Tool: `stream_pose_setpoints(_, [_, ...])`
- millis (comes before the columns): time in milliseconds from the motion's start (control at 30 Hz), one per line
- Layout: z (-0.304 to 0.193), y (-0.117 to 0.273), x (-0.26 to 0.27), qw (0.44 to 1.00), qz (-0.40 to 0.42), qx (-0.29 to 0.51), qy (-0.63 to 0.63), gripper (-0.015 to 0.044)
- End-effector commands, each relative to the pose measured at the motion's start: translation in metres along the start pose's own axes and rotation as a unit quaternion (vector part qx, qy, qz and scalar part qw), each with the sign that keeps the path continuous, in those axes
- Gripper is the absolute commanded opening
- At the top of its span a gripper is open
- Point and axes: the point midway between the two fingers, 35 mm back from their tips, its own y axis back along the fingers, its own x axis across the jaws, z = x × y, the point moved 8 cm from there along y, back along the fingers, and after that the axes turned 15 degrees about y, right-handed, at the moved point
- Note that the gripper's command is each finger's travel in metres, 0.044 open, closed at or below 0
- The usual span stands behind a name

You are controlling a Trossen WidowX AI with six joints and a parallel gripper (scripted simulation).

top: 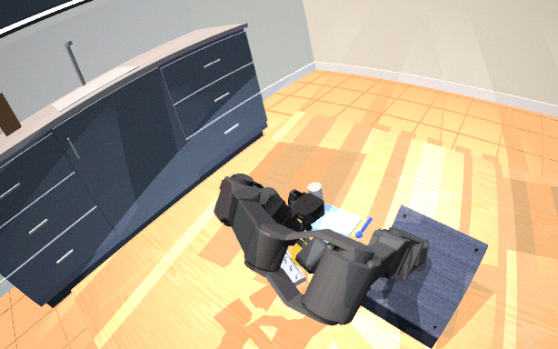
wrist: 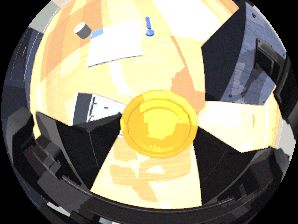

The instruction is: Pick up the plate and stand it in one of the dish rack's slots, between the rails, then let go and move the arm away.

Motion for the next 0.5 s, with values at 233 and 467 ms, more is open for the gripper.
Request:
stream_pose_setpoints(233, [-0.003, -0.032, 0.0, 0.991, -0.019, -0.114, 0.069, 0.0])
stream_pose_setpoints(467, [-0.008, -0.05, 0.0, 0.976, -0.017, -0.184, 0.116, 0.0])
